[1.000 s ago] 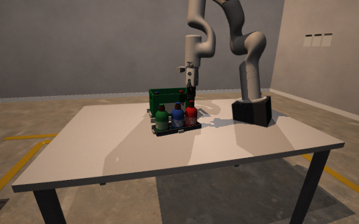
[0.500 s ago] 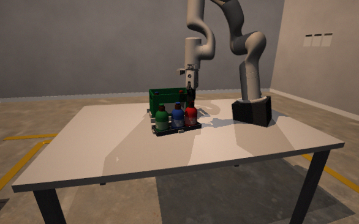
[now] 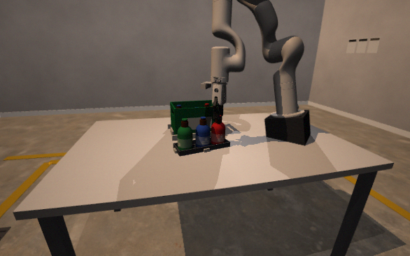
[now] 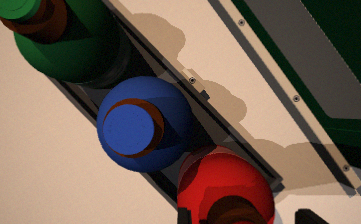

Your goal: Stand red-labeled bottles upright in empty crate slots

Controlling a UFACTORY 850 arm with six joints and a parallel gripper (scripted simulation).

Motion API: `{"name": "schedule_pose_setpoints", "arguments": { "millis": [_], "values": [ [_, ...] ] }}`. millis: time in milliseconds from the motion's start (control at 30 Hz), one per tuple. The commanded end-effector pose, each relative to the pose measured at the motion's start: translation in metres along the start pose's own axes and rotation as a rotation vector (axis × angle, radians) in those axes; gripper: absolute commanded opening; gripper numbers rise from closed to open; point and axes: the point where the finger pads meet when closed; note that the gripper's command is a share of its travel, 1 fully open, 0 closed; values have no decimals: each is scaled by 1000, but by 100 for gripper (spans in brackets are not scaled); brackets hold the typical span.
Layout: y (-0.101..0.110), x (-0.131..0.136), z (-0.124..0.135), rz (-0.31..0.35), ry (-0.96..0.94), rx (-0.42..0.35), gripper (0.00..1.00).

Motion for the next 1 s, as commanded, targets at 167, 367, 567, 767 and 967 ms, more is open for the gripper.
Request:
{"name": "schedule_pose_setpoints", "arguments": {
  "millis": [167, 367, 567, 767, 967],
  "values": [
    [-8, -1, 0, -2, 0, 2, 66],
    [-10, -1, 0, -2, 0, 2, 66],
    [-11, -1, 0, -2, 0, 2, 66],
    [-11, -1, 0, -2, 0, 2, 66],
    [-11, -1, 0, -2, 0, 2, 66]
  ]
}}
Point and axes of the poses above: the point where the finger pads meet when closed, its own y axis back along the fingers, its own x axis across the jaws, z = x × y, and after that the axes turned 15 degrees about -y, right-handed
